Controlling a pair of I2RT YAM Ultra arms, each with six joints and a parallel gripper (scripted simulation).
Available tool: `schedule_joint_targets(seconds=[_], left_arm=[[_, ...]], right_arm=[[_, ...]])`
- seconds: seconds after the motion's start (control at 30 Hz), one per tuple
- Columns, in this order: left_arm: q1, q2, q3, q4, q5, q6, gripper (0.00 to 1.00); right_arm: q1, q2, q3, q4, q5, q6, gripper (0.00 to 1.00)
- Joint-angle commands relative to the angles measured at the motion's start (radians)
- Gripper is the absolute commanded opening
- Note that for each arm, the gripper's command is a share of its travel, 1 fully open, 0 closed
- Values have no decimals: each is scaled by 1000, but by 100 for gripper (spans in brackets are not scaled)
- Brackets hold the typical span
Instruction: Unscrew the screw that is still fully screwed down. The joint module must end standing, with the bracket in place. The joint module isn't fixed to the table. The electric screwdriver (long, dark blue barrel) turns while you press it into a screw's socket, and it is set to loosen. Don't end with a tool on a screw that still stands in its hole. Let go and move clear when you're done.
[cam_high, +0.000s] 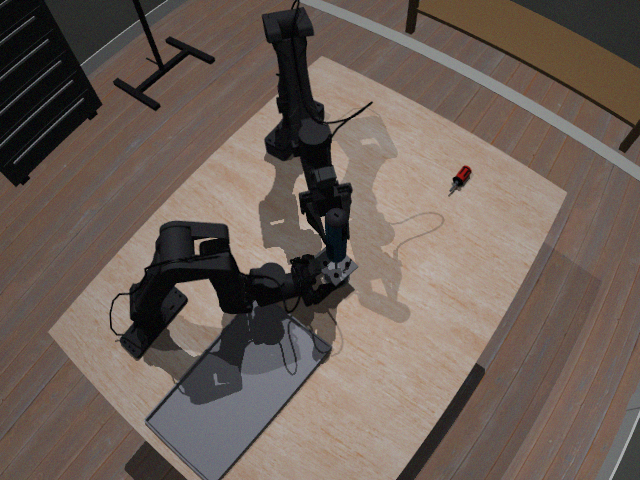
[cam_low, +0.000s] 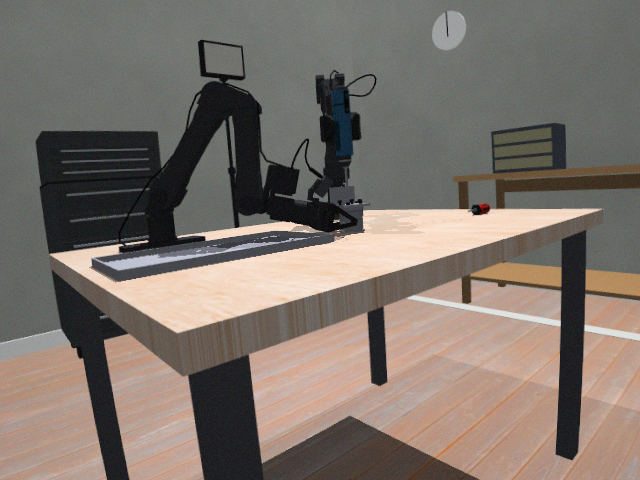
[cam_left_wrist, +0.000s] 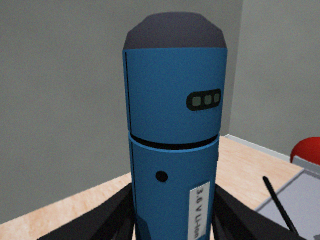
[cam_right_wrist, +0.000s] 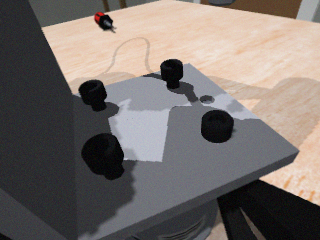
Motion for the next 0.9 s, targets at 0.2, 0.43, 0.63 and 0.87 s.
schedule_joint_targets(seconds=[0.2,0.43,0.63,0.87], left_arm=[[3,-21,17,112,-1,-5,42],[3,4,10,131,-1,-5,42],[3,-4,-3,140,-1,-5,42],[-1,2,2,144,-4,-5,42]], right_arm=[[2,-5,6,-10,5,4,59],[2,-5,6,-10,5,4,59],[2,-5,6,-10,5,4,59],[2,-5,6,-10,5,4,59]])
